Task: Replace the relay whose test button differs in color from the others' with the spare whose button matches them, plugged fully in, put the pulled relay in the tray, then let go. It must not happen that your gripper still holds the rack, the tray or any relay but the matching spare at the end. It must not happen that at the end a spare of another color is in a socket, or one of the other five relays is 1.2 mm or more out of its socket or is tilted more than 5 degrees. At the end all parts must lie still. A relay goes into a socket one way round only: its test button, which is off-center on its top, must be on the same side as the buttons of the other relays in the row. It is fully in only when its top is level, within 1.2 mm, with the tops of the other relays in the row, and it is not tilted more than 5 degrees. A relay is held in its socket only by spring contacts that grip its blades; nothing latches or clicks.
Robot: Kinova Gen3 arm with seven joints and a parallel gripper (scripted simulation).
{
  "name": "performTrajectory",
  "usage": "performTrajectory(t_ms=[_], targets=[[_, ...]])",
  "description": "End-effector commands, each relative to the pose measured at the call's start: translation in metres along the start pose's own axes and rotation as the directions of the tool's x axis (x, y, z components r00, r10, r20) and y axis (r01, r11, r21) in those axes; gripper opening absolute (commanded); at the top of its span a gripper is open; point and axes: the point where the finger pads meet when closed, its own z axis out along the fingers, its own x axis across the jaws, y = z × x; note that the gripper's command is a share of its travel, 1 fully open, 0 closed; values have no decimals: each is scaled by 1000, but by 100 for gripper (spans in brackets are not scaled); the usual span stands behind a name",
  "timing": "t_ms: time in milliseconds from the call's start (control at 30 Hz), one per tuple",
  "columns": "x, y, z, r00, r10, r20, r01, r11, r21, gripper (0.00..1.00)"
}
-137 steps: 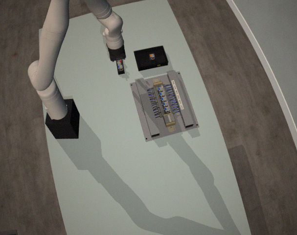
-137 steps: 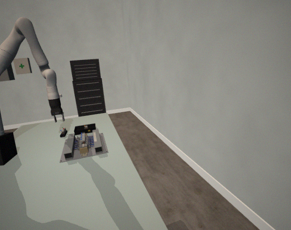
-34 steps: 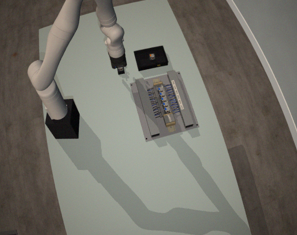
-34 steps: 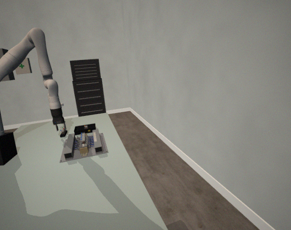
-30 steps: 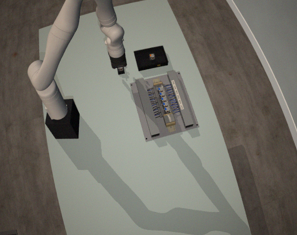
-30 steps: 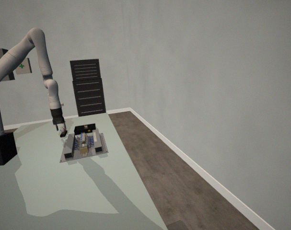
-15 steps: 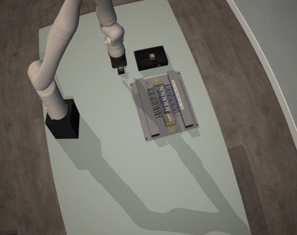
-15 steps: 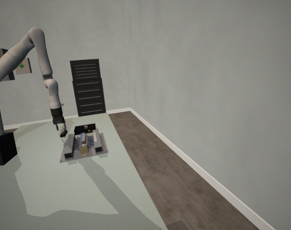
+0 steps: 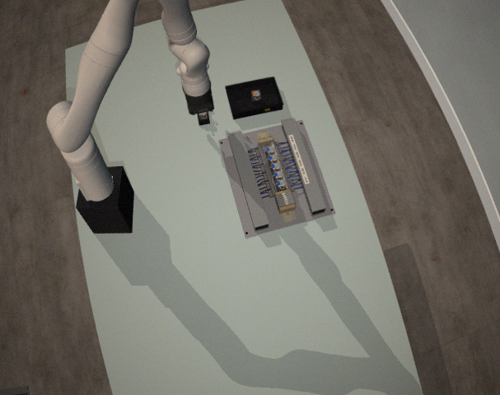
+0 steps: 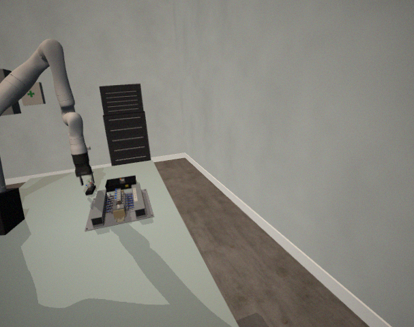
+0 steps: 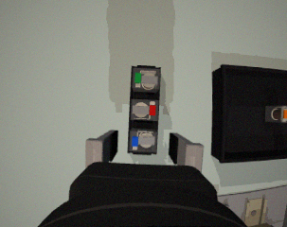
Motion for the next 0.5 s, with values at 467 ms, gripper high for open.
performTrajectory(t_ms=[467], targets=[[1, 0, 7, 1000, 0, -3, 0, 1000, 1, 100]])
